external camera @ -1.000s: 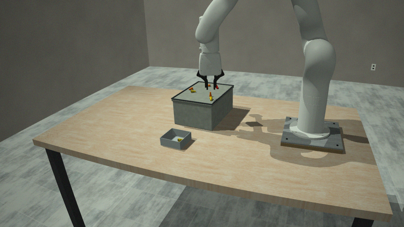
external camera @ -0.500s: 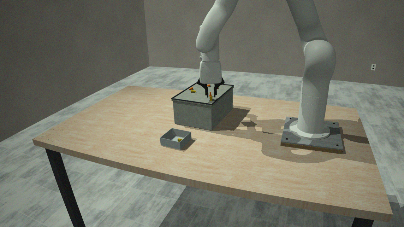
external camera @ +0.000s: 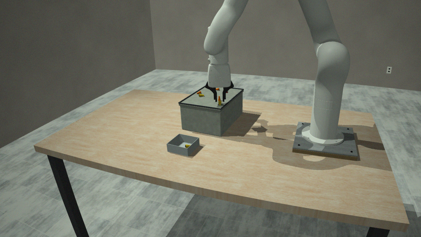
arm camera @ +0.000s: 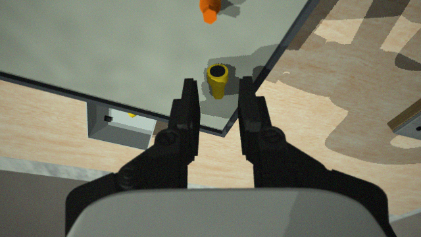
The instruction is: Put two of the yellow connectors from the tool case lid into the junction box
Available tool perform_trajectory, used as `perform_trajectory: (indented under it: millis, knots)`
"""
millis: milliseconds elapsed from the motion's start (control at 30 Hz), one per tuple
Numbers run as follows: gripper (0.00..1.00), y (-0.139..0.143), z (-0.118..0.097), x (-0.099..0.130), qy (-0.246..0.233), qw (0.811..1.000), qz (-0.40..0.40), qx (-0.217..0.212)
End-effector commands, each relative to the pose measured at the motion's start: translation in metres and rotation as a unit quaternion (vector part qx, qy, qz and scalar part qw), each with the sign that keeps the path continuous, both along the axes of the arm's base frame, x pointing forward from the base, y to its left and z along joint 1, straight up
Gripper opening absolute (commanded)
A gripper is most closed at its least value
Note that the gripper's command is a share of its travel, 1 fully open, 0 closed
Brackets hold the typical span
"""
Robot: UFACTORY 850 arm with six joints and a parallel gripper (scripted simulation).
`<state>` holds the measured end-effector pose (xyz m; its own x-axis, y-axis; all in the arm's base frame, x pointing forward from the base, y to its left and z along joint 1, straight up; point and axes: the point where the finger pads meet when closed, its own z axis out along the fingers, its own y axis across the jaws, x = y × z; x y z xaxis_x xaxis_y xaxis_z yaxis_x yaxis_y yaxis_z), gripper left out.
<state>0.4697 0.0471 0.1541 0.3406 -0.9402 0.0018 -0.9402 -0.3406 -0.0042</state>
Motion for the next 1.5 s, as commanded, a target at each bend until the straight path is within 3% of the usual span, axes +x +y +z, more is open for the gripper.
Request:
perform_trajectory:
  millis: [0, 267, 433, 833, 867, 1467]
  knots:
    - [0.29, 0.000, 0.001, 0.001, -0.001, 1.000, 0.000, 0.000]
    - [0.29, 0.000, -0.003, 0.001, -0.001, 1.000, 0.000, 0.000]
    - [0.29, 0.000, -0.017, 0.001, -0.001, 1.000, 0.000, 0.000]
    - [0.29, 0.000, -0.017, 0.001, -0.001, 1.000, 0.000, 0.000]
    - [0.02, 0.000, -0.017, 0.001, -0.001, 1.000, 0.000, 0.000]
    - [0.02, 0.000, -0.017, 0.001, -0.001, 1.000, 0.000, 0.000]
